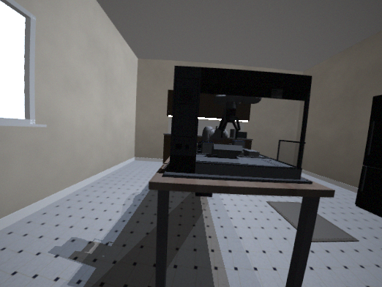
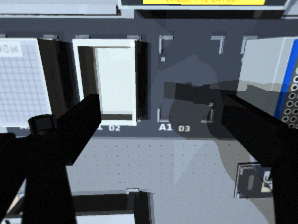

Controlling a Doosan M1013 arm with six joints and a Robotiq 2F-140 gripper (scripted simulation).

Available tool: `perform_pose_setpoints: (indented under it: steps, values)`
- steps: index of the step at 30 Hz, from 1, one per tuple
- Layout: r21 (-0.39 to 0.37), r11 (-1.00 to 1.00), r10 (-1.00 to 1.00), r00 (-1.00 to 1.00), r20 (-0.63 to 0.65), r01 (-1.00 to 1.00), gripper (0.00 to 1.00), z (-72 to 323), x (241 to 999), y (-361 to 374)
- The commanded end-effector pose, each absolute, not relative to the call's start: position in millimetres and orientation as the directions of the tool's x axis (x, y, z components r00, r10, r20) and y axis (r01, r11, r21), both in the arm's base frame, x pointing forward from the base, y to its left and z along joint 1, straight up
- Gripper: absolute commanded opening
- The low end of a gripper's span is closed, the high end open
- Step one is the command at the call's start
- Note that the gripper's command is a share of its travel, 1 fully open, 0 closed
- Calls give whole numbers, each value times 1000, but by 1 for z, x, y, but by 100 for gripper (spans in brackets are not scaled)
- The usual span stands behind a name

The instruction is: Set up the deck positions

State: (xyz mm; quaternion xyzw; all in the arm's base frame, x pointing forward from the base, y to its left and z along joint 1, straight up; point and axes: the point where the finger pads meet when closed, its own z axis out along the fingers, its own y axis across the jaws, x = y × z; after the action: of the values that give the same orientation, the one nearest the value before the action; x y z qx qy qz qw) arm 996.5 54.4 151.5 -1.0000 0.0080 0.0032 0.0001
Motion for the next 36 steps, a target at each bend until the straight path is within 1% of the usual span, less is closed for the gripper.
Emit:
perform_pose_setpoints:
  steps: [1, 10, 14, 36]
  values:
    - [-2, -1000, -23, 1000, -8, -23, 79, 153, 997, 77]
    - [-3, -1000, -23, 1000, -8, -23, 79, 153, 998, 122]
    - [-3, -1000, -23, 1000, -8, -23, 79, 153, 998, 131]
    - [-1, -1000, -21, 1000, -5, -21, 79, 154, 998, 128]
